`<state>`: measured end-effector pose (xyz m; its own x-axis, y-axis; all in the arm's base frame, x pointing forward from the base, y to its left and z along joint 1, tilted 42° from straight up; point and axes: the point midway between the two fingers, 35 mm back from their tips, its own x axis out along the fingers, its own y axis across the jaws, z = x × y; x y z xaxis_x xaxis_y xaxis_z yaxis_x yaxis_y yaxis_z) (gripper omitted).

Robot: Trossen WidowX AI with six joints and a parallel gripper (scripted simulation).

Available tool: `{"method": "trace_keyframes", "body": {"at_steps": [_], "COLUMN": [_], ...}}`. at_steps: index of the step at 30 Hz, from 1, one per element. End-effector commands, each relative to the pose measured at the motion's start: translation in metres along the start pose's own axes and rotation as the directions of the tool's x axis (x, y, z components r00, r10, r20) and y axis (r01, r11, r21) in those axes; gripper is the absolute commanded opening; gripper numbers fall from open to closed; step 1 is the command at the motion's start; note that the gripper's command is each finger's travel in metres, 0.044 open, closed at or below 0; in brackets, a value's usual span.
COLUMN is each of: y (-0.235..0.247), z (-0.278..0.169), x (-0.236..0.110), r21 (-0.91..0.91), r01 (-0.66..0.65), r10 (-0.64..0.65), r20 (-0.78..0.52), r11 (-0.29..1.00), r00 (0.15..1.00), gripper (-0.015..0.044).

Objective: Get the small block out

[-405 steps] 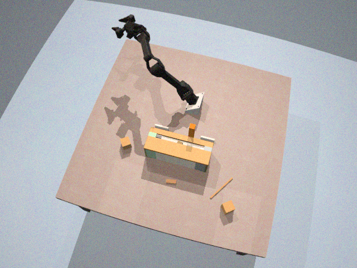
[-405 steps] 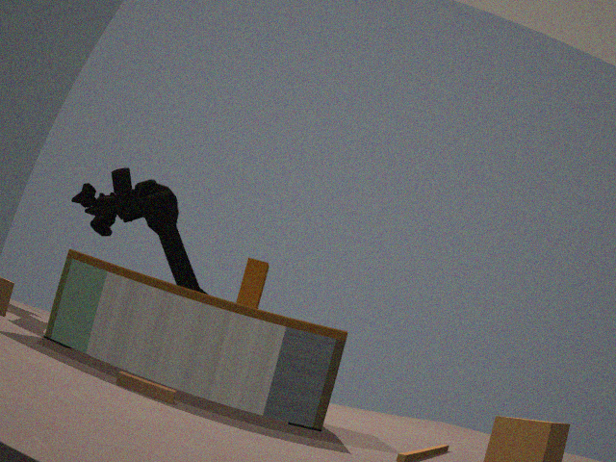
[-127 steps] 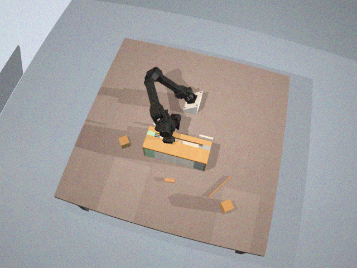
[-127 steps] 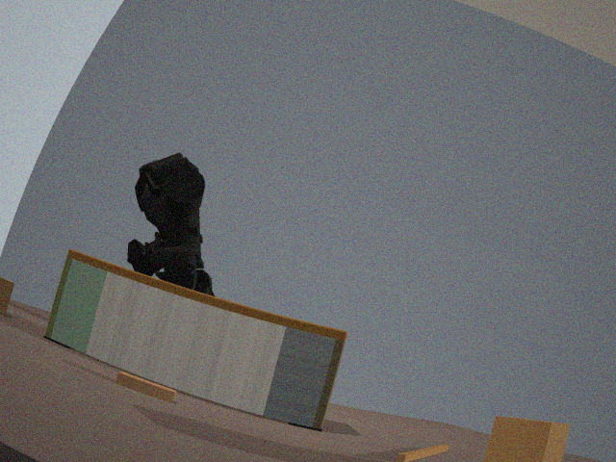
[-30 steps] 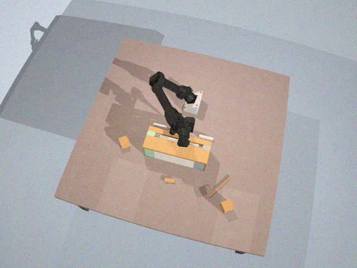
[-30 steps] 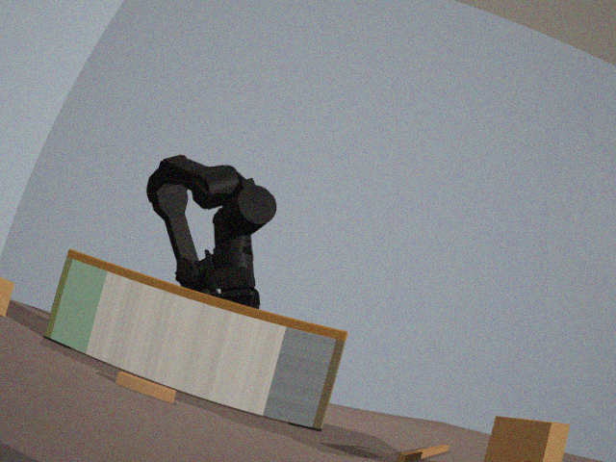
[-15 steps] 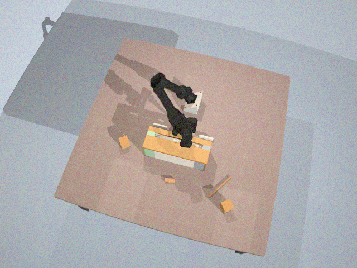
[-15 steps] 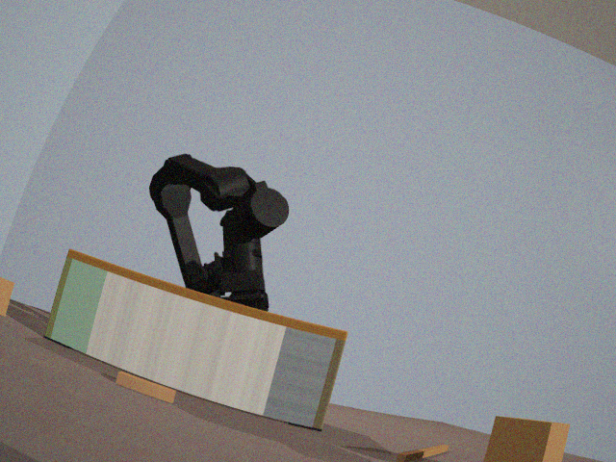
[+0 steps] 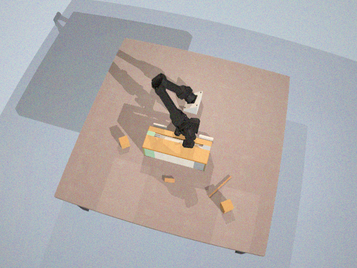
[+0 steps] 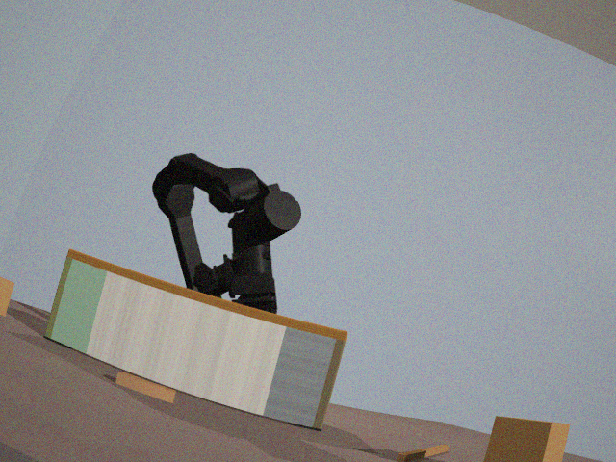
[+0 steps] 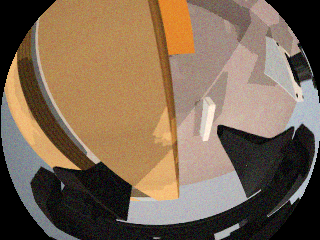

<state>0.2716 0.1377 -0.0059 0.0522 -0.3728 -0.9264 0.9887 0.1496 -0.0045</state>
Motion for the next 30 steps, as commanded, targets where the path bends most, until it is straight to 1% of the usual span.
{"method": "trace_keyframes", "body": {"at_steps": [1, 21, 24, 28, 30], "y": [0.003, 0.003, 0.004, 0.002, 0.000], "z": [-0.006, -0.030, -0.033, -0.042, -0.044], "x": [0.001, 0.009, -0.005, -0.044, -0.054], "r21": [0.008, 0.008, 0.006, 0.003, 0.002], "r01": [-0.006, -0.006, -0.005, 0.001, 0.002], "r10": [0.006, 0.006, 0.005, -0.001, -0.002], "r20": [-0.007, -0.009, -0.008, -0.004, -0.002], "r11": [1.000, 1.000, 1.000, 1.000, 1.000], "r00": [1.000, 1.000, 1.000, 1.000, 1.000], "gripper": [0.0400, 0.0400, 0.0400, 0.0400, 0.0400]}}
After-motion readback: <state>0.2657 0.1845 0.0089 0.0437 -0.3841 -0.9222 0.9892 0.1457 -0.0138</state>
